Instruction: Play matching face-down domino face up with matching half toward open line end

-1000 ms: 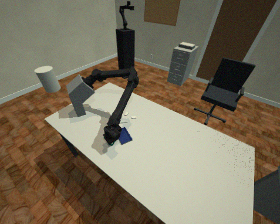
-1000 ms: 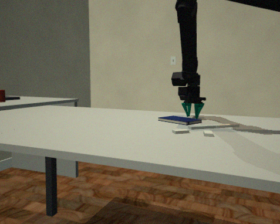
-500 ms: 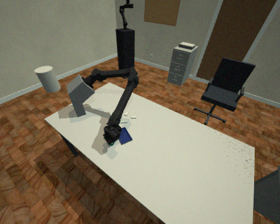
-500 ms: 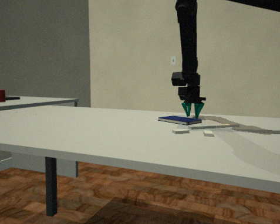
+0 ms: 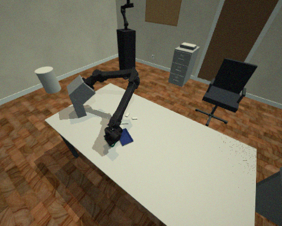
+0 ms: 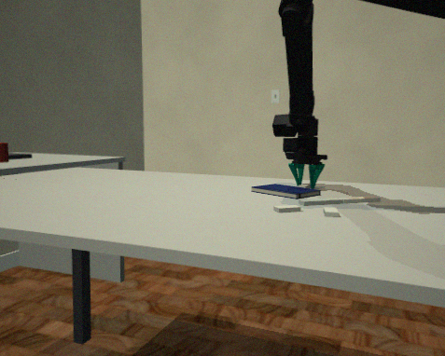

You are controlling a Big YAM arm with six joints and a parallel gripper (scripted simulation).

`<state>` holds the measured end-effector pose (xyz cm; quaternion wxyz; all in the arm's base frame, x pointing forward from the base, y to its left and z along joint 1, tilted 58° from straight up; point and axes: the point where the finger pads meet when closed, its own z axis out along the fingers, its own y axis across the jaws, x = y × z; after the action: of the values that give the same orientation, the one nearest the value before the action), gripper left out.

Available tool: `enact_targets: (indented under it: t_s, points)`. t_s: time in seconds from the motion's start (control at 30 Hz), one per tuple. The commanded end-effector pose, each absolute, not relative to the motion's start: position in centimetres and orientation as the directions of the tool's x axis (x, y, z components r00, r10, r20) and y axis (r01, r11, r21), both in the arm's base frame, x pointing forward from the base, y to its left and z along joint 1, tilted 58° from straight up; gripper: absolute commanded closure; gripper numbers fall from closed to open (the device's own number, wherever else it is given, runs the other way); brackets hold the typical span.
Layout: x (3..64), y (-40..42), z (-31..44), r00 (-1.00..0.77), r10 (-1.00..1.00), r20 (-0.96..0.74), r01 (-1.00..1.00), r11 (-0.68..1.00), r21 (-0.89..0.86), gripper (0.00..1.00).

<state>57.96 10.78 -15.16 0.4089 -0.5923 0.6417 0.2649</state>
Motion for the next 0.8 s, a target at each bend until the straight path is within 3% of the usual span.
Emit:
enact_targets:
  t_s: [0.0, 0.77]
  points:
    - [58.1, 12.0, -16.1, 0.041, -0.548, -0.835, -0.979, 0.146, -0.144, 0.58]
    - [58.2, 10.9, -15.4, 0.038, -0.547, -0.836, -0.976, 0.158, -0.148, 0.58]
